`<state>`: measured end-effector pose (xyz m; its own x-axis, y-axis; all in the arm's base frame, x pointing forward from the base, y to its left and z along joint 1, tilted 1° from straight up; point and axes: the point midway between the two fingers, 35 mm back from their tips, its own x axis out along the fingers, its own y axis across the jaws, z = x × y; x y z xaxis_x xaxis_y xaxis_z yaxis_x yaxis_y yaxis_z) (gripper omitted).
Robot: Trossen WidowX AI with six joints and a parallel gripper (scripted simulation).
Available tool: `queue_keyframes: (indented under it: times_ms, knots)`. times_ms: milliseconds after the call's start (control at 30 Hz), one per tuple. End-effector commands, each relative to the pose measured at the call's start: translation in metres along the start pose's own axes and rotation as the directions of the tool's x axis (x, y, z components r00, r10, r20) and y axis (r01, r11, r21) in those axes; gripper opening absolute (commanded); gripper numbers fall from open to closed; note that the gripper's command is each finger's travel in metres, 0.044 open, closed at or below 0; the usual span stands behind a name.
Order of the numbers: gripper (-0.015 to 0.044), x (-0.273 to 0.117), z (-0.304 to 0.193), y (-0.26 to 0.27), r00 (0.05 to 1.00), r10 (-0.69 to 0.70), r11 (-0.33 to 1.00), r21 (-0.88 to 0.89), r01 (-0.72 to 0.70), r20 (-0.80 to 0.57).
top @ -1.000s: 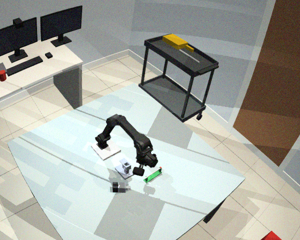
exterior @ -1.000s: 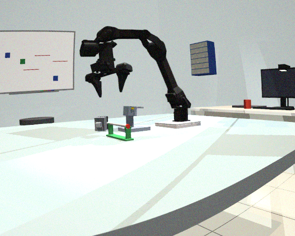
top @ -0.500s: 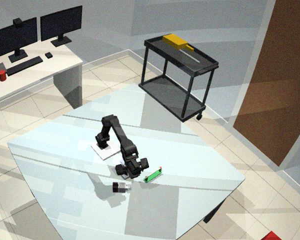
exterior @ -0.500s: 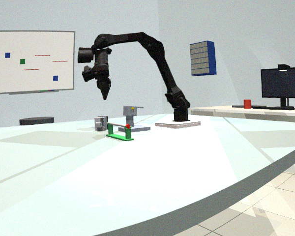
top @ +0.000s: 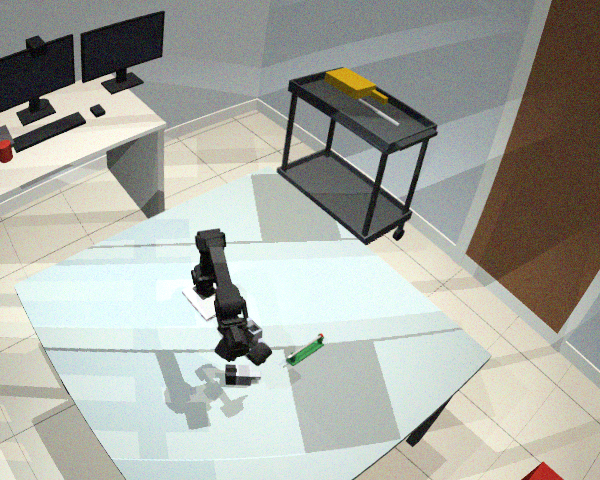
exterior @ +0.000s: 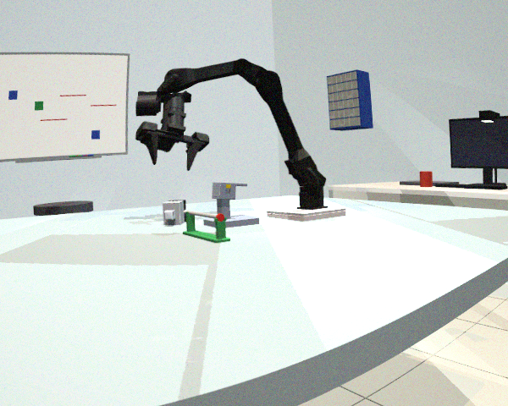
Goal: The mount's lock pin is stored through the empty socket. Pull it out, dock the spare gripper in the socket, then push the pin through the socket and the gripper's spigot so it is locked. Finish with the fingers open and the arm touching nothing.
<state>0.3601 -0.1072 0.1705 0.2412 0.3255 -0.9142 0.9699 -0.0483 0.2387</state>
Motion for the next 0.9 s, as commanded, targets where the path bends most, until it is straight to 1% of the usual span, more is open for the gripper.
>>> queue_keyframes:
  times_ms: [0,500,867]
  knots:
    - [0.0440,-0.015,0.026,-0.011,0.994,0.104,0.800,0.597,-0.061,-0.037]
    - [0.0440,-0.012,0.025,-0.014,0.994,0.103,0.800,0.597,-0.061,-0.037]
    - [0.0440,0.036,0.046,-0.025,0.994,0.103,0.800,0.597,-0.061,-0.037]
